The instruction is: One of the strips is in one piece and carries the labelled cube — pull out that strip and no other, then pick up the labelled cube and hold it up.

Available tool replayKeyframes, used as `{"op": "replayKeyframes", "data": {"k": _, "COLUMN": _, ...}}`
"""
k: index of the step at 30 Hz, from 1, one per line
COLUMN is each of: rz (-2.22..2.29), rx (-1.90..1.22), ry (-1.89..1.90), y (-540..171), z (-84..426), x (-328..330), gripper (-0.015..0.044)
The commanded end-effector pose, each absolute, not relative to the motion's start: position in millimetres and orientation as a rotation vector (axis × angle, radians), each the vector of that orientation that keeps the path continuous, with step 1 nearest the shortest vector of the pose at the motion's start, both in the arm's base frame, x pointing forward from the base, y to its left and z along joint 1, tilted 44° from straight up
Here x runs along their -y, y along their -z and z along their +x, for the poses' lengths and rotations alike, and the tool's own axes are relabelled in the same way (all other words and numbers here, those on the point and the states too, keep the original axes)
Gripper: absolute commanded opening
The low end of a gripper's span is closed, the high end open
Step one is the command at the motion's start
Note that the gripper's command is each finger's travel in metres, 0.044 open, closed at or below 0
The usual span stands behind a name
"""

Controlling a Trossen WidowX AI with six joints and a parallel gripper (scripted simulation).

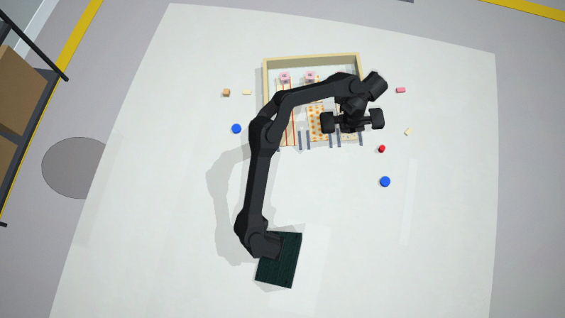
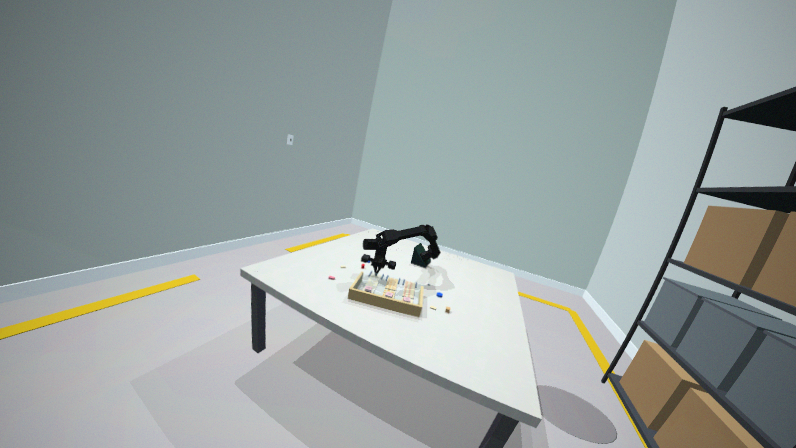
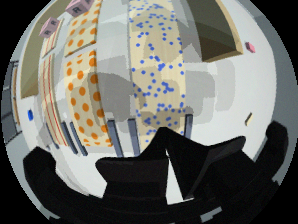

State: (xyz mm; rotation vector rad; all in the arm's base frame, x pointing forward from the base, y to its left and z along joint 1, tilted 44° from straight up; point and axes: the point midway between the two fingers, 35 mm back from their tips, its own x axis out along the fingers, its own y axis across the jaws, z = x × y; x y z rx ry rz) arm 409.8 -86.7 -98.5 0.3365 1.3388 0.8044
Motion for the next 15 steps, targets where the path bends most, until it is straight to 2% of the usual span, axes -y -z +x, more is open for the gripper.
{"op": "replayKeyframes", "data": {"k": 1, "rz": 0.340, "rx": -1.351, "ry": -0.809, "y": 104, "z": 401, "x": 86, "gripper": 0.0000}}
{"op": "replayKeyframes", "data": {"k": 15, "rz": 0.340, "rx": -1.353, "ry": -0.809, "y": 109, "z": 380, "x": 91, "gripper": 0.0000}}
